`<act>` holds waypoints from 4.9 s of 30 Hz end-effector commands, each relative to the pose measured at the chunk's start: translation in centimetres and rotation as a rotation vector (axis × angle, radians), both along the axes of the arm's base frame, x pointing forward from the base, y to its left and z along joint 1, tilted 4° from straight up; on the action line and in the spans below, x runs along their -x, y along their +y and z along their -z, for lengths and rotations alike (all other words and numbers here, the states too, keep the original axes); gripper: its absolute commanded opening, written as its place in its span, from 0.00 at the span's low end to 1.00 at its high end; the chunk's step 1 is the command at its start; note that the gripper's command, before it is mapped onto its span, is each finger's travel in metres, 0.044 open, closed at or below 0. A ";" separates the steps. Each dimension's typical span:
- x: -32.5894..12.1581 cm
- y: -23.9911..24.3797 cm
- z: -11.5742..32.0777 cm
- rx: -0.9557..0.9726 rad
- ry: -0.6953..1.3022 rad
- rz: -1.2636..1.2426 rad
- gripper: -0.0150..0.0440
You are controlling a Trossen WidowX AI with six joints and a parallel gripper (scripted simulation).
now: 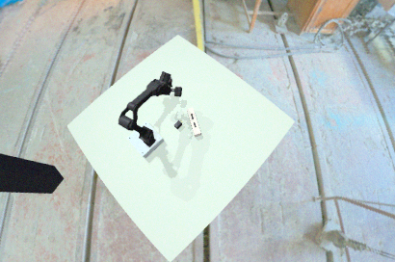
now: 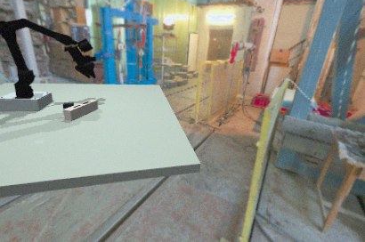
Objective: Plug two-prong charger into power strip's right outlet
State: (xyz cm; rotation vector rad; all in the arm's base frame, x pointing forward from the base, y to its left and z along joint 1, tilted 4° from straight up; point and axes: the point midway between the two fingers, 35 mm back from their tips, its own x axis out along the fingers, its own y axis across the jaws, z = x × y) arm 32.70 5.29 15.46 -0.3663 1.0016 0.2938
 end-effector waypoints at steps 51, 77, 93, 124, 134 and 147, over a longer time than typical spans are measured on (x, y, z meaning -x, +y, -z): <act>10.8 -12.1 12.1 -0.108 0.554 0.529 1.00; 10.5 -12.1 15.9 -0.108 0.554 0.529 1.00; 10.4 -12.1 16.8 -0.103 0.553 0.523 0.69; 11.2 -12.5 11.7 -0.118 0.554 0.559 0.25; 12.2 -13.7 13.5 -0.181 0.555 0.742 0.25; 13.7 -15.0 15.7 -0.258 0.552 0.968 0.25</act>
